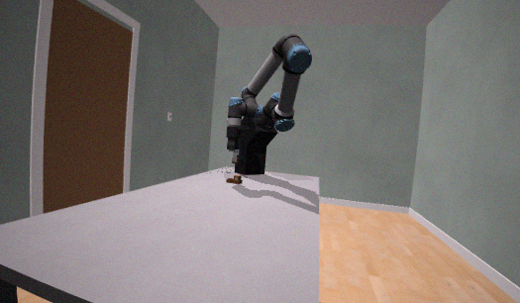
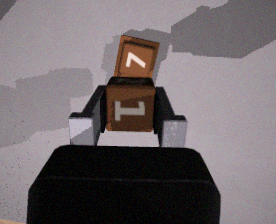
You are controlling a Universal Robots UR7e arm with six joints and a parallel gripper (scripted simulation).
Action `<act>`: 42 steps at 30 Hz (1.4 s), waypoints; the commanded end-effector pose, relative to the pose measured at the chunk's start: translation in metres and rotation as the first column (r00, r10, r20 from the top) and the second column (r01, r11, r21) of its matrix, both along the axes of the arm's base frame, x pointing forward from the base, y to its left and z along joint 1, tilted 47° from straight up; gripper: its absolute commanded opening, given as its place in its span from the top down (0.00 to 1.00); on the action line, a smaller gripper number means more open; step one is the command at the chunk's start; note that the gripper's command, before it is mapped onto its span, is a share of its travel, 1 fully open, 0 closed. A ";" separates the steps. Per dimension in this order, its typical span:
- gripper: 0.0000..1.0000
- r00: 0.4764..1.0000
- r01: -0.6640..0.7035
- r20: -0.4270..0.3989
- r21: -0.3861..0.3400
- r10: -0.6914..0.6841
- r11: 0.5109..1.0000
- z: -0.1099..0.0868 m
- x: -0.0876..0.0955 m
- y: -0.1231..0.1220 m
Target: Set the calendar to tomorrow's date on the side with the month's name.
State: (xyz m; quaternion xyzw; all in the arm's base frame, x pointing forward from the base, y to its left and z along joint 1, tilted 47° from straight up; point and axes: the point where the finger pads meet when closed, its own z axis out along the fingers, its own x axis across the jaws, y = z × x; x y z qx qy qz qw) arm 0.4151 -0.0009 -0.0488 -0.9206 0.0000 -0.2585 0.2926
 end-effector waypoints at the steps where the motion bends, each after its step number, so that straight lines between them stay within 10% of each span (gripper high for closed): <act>1: 0.40 0.989 -0.118 0.084 -0.092 0.125 0.989 0.009 0.001 0.013; 29: 0.40 0.736 -0.441 0.277 -0.495 0.617 0.748 0.043 0.002 0.064; 42: 0.40 0.480 -0.487 0.275 -0.706 0.833 0.514 0.062 0.000 0.094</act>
